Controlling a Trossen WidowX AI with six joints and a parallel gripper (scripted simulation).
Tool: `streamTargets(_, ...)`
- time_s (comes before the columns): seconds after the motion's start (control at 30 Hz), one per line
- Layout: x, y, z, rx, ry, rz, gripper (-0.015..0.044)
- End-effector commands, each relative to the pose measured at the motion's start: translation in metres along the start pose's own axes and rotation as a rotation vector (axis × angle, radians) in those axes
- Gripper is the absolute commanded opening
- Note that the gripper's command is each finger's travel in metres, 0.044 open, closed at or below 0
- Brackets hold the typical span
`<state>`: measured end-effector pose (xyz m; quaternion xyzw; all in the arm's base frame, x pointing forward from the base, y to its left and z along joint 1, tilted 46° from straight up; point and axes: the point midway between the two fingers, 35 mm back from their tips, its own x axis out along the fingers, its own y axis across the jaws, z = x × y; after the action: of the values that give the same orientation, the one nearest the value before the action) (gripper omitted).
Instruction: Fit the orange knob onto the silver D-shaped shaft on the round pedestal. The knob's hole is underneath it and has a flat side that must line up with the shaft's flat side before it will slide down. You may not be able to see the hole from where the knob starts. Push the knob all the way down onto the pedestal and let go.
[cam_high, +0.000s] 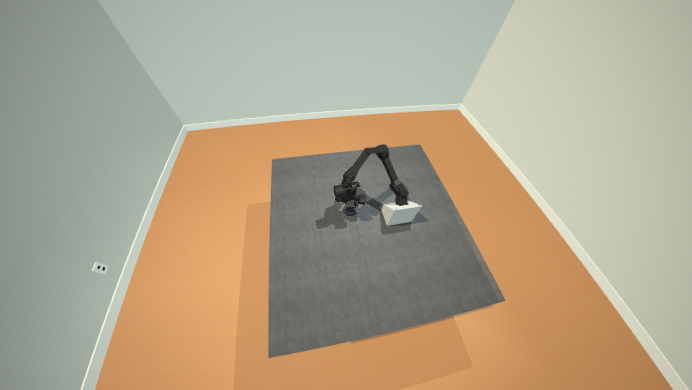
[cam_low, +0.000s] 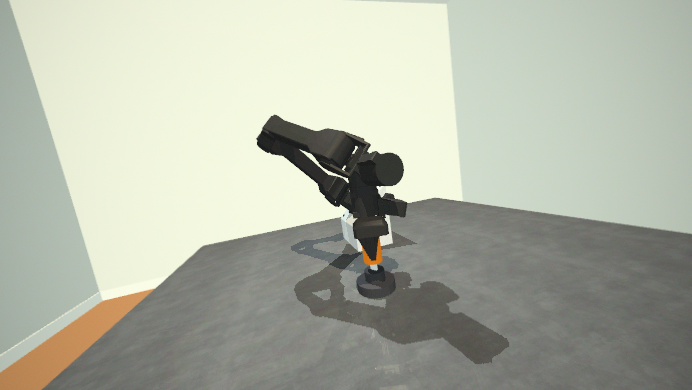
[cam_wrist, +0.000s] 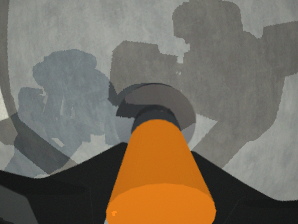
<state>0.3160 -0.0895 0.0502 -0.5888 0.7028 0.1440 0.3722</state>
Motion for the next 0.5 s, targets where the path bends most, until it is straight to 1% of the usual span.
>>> streamTargets(0.0, -0.0003, 0.0006, -0.0002, 0.103, 0.000, 0.000, 0.0000)
streamTargets(0.47, 0.0021, -0.0012, -0.0013, 0.103, 0.000, 0.000, 0.0000)
